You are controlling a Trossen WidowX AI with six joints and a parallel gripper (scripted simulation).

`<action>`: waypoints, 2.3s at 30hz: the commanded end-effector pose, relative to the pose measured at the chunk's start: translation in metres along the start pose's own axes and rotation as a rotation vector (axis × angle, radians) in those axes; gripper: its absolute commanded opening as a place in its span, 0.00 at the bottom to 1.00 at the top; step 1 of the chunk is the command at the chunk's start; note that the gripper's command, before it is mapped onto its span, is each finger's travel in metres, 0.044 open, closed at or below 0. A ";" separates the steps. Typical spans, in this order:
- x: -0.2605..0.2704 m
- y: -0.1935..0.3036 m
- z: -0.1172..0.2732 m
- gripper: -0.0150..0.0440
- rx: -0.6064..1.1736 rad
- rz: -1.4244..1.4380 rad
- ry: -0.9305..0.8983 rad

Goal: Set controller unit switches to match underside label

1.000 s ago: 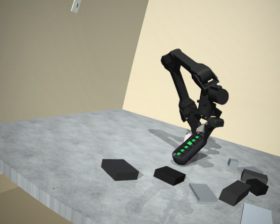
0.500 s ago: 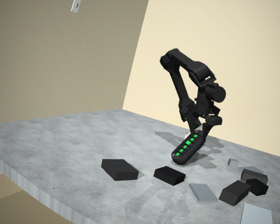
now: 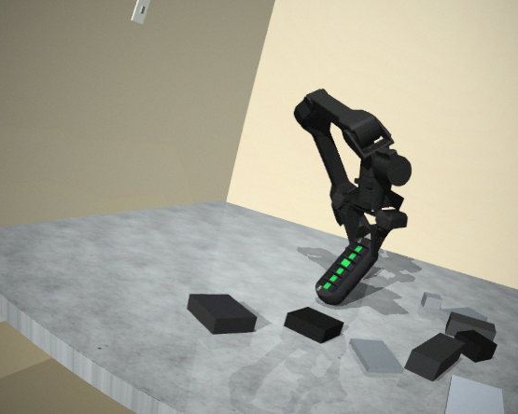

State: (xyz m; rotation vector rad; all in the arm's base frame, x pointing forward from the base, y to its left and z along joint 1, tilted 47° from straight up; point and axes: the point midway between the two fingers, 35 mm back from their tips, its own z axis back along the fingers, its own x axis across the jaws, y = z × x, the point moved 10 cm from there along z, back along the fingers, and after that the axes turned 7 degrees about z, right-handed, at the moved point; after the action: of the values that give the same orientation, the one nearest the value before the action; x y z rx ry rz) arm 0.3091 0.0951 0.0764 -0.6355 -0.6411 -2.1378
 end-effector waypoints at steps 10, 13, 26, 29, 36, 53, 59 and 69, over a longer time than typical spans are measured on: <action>0.002 0.017 0.003 0.82 -0.020 -0.005 0.001; 0.002 0.020 0.004 0.82 -0.027 -0.005 0.002; 0.004 0.033 0.007 0.82 -0.057 -0.005 0.005; 0.004 0.036 0.008 0.82 -0.063 -0.005 0.006; 0.005 0.044 0.010 0.82 -0.079 -0.006 0.008; 0.007 0.057 0.014 0.82 -0.073 -0.006 0.007; 0.008 0.059 0.015 0.82 -0.059 -0.006 0.005; 0.008 0.064 0.017 0.82 -0.035 -0.006 0.002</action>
State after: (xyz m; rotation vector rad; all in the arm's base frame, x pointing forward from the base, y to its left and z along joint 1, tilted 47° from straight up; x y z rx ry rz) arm 0.3573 0.0708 0.1106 -0.6415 -0.5858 -2.1656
